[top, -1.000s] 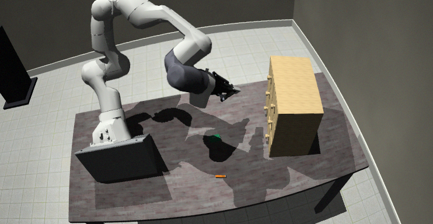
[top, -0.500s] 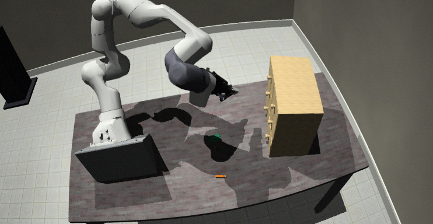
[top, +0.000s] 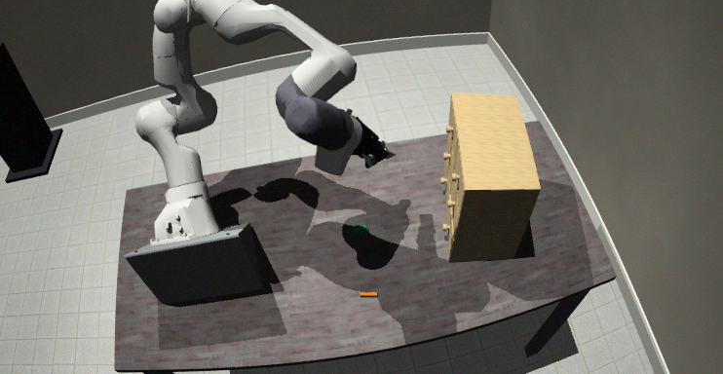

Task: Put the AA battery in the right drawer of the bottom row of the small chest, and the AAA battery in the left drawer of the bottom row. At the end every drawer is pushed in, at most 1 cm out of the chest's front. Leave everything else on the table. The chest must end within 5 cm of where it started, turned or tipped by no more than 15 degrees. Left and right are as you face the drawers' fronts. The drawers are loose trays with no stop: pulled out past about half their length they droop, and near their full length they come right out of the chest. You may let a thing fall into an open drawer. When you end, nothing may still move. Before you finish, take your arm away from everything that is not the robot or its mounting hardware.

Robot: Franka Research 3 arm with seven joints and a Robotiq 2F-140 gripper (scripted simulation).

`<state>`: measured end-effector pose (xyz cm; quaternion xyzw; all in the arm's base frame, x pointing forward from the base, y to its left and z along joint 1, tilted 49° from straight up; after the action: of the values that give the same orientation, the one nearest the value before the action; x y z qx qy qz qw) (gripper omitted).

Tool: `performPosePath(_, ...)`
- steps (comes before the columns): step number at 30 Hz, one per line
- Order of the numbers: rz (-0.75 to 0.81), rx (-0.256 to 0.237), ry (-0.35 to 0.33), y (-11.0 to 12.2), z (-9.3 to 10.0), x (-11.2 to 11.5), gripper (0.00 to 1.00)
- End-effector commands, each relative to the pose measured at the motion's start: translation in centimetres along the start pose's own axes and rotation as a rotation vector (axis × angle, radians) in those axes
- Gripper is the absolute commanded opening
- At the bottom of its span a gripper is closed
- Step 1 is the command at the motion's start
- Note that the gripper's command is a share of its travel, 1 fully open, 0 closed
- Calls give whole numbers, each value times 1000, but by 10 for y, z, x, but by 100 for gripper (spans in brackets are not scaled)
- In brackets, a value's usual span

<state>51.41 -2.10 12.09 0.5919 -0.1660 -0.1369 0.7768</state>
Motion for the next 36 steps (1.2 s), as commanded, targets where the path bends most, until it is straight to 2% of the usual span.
performPosePath(1, -21, 1, 6, 1, 0, 0, 0)
performPosePath(9, -21, 1, 6, 1, 0, 0, 0)
performPosePath(10, -56, -54, 101, -2, 11, -7, 0)
performPosePath(34, -56, -54, 101, -2, 11, -7, 0)
performPosePath(35, -90, -117, 178, -6, 23, -13, 0)
performPosePath(36, -90, -117, 178, -6, 23, -13, 0)
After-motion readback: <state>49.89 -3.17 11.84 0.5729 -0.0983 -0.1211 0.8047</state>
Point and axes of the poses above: the point where the finger pads meet when closed, its own z axis back along the fingers, its own y axis across the jaws, x = y × z, the point moved 5 cm from there along z, back along the fingers, and after that the axes turned 10 degrees about -z, right-handed, at the moved point
